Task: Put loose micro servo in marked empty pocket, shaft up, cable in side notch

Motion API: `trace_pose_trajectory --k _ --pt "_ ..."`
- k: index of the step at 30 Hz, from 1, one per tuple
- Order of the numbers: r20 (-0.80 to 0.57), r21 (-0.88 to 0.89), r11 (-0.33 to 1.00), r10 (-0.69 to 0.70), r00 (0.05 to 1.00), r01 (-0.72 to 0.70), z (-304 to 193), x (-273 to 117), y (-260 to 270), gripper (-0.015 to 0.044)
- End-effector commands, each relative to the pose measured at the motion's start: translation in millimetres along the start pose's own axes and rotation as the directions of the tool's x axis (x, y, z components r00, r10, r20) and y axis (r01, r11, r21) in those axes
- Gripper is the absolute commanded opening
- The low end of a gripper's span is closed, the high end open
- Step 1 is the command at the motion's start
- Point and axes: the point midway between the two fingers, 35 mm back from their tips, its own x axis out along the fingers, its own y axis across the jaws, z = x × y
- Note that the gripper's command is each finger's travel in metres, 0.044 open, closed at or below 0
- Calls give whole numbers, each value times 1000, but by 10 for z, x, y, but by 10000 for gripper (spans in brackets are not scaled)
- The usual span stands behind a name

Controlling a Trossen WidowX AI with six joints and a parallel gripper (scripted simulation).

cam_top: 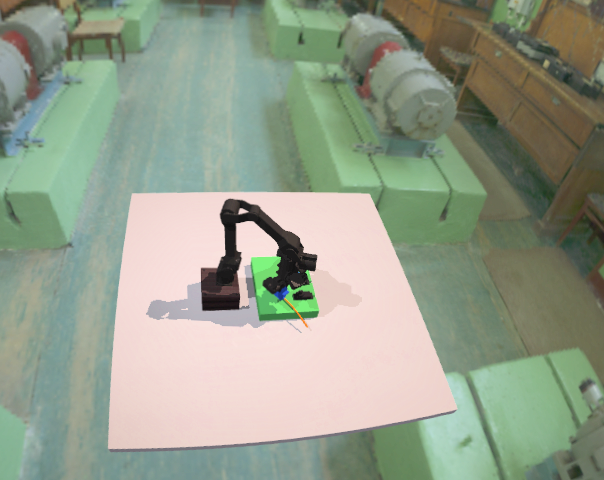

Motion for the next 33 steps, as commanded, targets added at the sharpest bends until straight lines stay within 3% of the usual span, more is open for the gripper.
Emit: trace_pose_trajectory --k 1,9,33 --pt "1 5 1000 -2 1000 2 4 -48 0 6" --pt "0 5 1000 -2 1000 2 -72 -288 -57 0" --pt "-1 5 1000 -1 1000 1 -162 -295 79 0"
